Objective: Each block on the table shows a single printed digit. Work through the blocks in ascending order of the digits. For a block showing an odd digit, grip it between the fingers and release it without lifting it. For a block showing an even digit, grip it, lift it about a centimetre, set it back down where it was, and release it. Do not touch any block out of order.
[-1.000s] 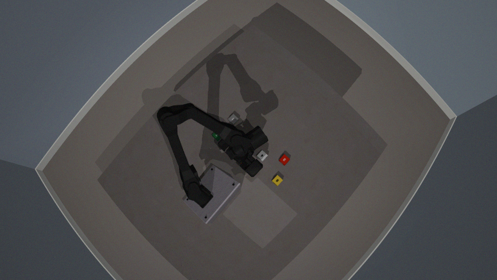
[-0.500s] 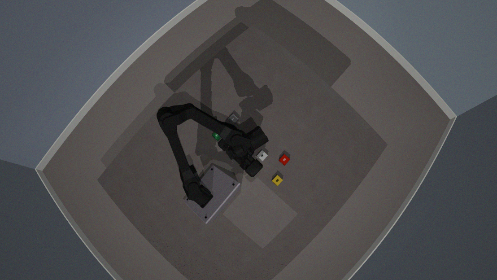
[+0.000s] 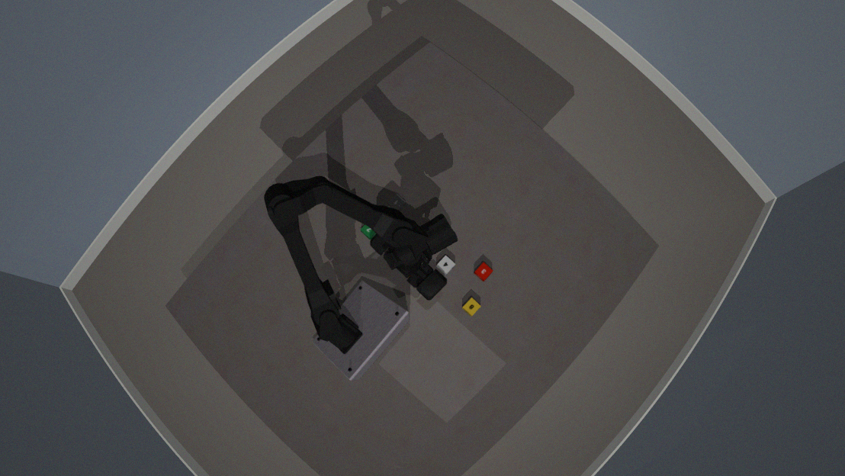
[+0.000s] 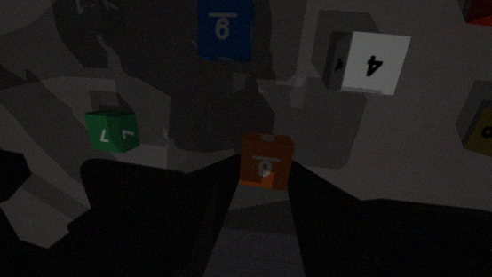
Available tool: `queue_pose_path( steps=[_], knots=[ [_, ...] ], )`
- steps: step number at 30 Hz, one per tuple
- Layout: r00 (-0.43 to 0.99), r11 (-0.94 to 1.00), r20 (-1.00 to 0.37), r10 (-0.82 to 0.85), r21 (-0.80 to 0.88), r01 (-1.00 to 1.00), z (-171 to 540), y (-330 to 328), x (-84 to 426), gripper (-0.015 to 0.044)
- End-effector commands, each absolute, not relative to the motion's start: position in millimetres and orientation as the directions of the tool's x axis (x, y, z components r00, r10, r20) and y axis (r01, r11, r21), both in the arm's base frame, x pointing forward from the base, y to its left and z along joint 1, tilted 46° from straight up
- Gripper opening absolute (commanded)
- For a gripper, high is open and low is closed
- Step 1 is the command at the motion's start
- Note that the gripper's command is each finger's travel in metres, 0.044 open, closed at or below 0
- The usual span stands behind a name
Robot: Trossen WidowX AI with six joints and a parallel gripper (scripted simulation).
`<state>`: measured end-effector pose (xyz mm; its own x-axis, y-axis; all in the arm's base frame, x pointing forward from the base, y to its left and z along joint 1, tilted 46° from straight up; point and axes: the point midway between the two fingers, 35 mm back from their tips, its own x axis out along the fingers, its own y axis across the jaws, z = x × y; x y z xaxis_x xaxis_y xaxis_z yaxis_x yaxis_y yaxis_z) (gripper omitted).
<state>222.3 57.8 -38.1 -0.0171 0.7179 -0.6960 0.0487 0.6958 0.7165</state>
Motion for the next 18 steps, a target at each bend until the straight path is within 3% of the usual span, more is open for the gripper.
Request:
queue_pose_path(
  steps=[1,18],
  knots=[
    [-0.02,0.7,-0.699,0.714,0.713,0.042,-38.2,57.1,222.0,0.012],
    [-0.02,0.699,-0.699,0.715,0.714,0.042,-46.7,65.9,221.7,0.012]
  ],
)
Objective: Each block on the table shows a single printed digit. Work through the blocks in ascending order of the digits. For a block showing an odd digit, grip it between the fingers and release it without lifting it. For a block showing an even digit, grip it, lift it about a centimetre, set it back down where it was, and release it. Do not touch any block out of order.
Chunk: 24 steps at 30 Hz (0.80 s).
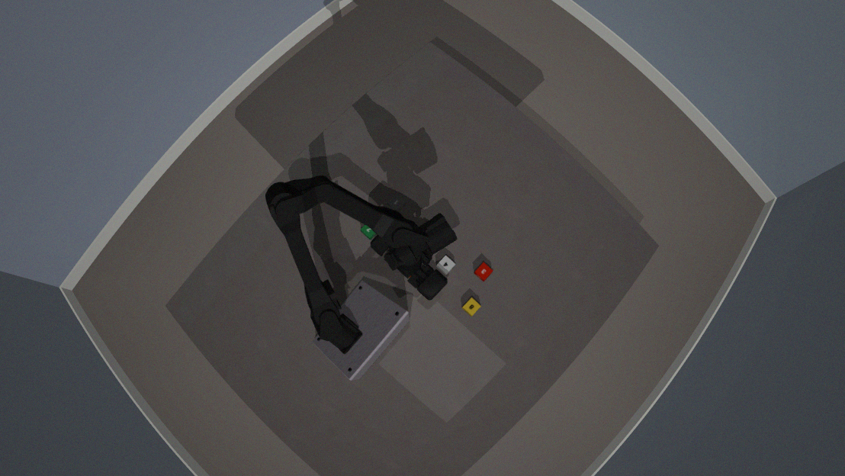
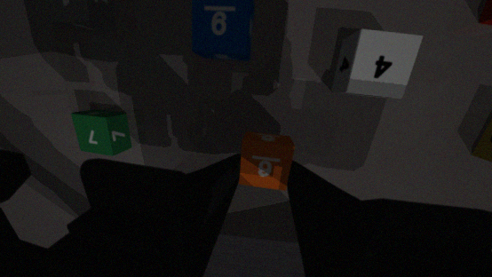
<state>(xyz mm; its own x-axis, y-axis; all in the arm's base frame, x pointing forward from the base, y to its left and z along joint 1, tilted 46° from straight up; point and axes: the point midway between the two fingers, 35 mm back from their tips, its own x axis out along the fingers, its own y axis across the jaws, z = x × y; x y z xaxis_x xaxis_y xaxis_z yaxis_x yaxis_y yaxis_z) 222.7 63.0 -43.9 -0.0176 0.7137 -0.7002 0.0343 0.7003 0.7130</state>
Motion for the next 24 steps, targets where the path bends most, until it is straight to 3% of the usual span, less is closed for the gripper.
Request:
queue_pose_path(
  steps=[1,13,24],
  knots=[
    [-0.02,0.699,-0.699,0.715,0.714,0.042,-47.5,66.7,221.6,0.012],
    [-0.02,0.699,-0.699,0.715,0.714,0.042,-48.6,68.0,221.5,0.012],
    [-0.02,0.699,-0.699,0.715,0.714,0.042,-48.6,68.0,221.5,0.04]
  ],
)
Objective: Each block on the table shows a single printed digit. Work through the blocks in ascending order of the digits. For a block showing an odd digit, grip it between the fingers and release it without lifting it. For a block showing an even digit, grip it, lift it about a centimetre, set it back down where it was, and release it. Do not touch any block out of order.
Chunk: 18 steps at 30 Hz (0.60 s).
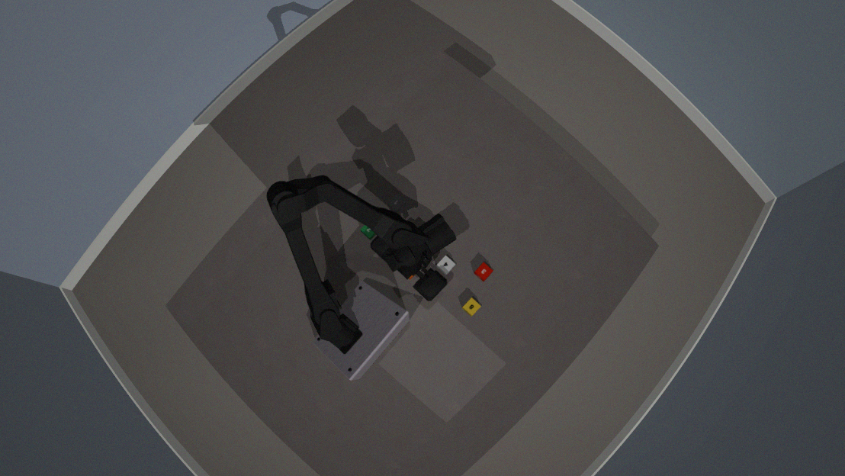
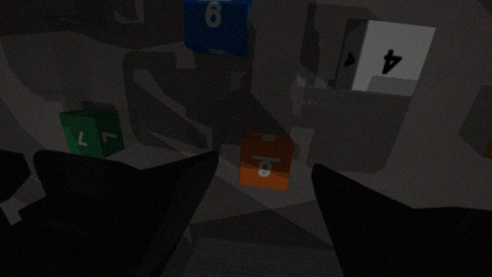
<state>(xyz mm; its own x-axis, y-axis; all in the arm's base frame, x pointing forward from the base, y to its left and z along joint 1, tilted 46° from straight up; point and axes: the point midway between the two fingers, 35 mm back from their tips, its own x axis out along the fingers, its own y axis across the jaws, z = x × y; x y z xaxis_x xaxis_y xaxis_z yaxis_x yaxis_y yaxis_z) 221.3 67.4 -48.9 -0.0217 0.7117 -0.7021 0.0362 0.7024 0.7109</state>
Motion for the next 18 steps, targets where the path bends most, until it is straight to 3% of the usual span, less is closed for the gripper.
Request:
queue_pose_path(
  steps=[1,10,18],
  knots=[
    [-0.02,0.699,-0.699,0.715,0.714,0.042,-49,68,222,0.04],
    [-0.02,0.7,-0.7,0.714,0.713,0.042,-23,42,223,0.04],
    [-0.02,0.703,-0.703,0.711,0.71,0.043,33,-17,224,0.019]
  ],
)
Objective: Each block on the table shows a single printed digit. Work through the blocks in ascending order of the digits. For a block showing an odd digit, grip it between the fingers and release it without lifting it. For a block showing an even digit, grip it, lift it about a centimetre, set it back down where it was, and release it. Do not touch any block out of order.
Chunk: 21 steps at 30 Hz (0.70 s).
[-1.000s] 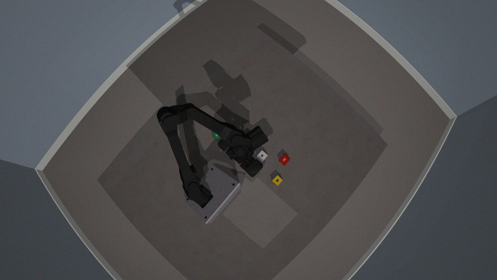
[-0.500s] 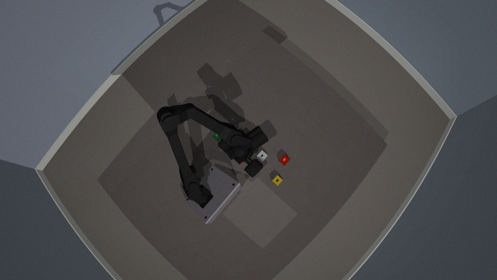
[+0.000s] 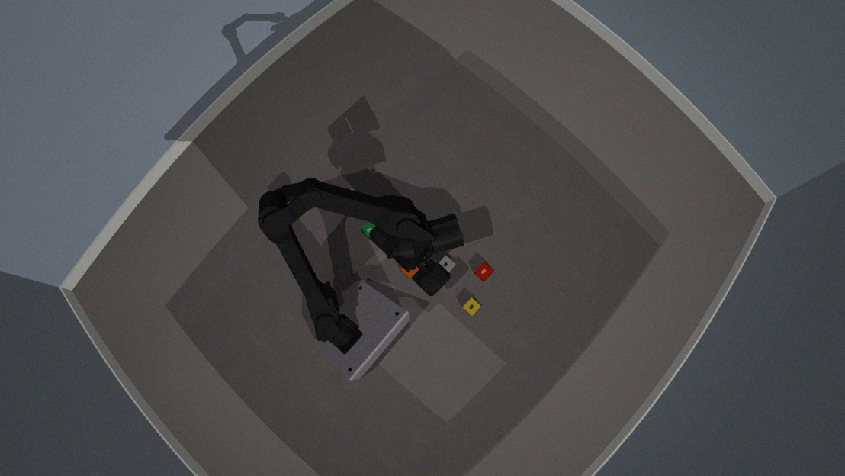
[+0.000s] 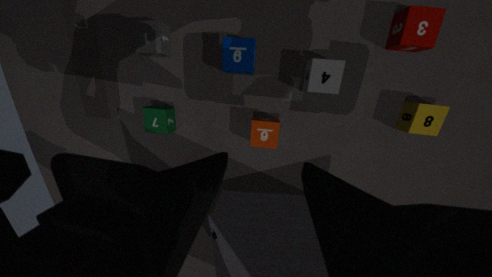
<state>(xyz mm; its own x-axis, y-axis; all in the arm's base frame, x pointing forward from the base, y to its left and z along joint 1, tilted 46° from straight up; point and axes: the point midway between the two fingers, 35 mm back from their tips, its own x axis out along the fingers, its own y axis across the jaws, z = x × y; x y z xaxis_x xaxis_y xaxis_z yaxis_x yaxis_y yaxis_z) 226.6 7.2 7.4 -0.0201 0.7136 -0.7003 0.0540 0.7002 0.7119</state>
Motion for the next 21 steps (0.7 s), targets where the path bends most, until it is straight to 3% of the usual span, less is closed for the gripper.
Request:
queue_pose_path(
  steps=[1,3,13,21],
  knots=[
    [-0.02,0.703,-0.703,0.711,0.71,0.043,33,-17,224,0.0164],
    [-0.02,0.703,-0.703,0.711,0.71,0.043,33,-17,224,0.012],
    [-0.02,0.704,-0.704,0.71,0.709,0.043,35,-15,225,0.012],
    [-0.018,0.702,-0.702,0.712,0.71,0.043,124,72,236,0.012]
  ],
)
